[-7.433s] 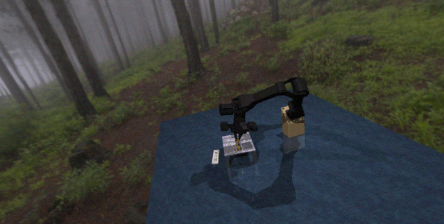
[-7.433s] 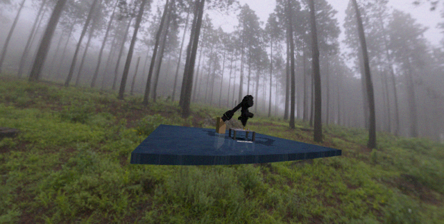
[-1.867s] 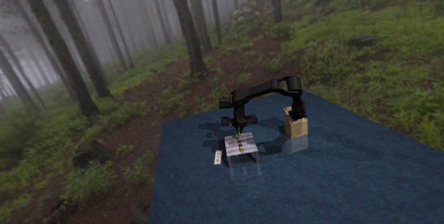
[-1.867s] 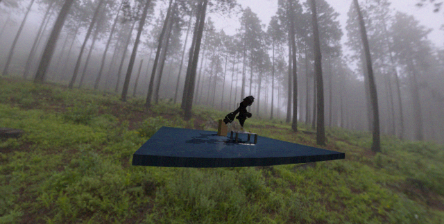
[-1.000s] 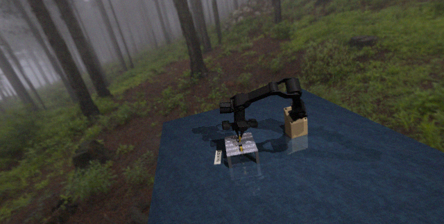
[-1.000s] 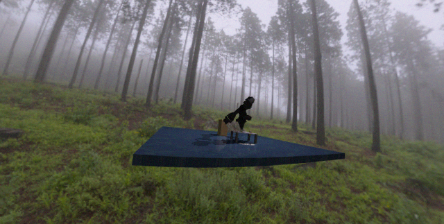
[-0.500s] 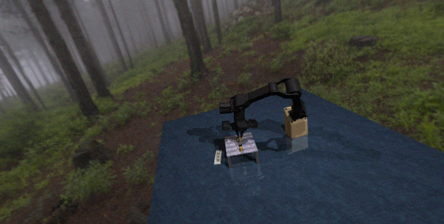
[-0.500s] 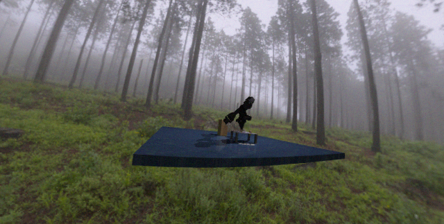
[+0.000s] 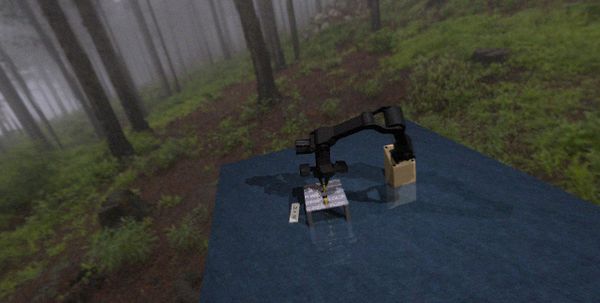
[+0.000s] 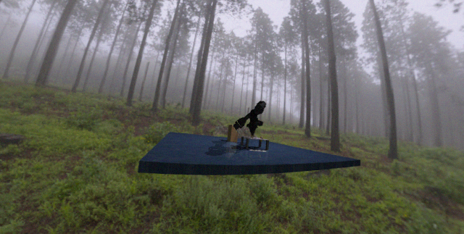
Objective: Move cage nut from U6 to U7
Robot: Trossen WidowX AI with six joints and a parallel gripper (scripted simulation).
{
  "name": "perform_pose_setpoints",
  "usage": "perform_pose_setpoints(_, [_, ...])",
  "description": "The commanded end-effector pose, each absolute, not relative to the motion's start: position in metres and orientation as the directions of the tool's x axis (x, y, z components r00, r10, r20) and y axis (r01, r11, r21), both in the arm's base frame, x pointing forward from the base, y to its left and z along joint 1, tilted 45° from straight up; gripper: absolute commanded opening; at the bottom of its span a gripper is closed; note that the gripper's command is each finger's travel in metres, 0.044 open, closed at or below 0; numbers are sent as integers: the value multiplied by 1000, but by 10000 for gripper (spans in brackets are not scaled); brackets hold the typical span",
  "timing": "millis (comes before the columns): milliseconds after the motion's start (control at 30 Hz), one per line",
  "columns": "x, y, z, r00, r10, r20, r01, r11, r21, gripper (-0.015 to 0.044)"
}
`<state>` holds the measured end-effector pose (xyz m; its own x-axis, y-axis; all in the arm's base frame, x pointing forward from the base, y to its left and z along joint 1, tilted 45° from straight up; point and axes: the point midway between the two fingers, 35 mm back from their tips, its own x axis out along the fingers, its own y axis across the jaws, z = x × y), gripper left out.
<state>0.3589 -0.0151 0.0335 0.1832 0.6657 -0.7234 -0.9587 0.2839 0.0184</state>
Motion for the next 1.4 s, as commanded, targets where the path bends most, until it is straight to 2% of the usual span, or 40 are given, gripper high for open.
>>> perform_pose_setpoints(0, [360, -16, 34, 179, 664, -726, -960, 278, 18, 25])
perform_pose_setpoints(1367, [363, -16, 33, 134, 675, -725, -968, 246, 50, 25])
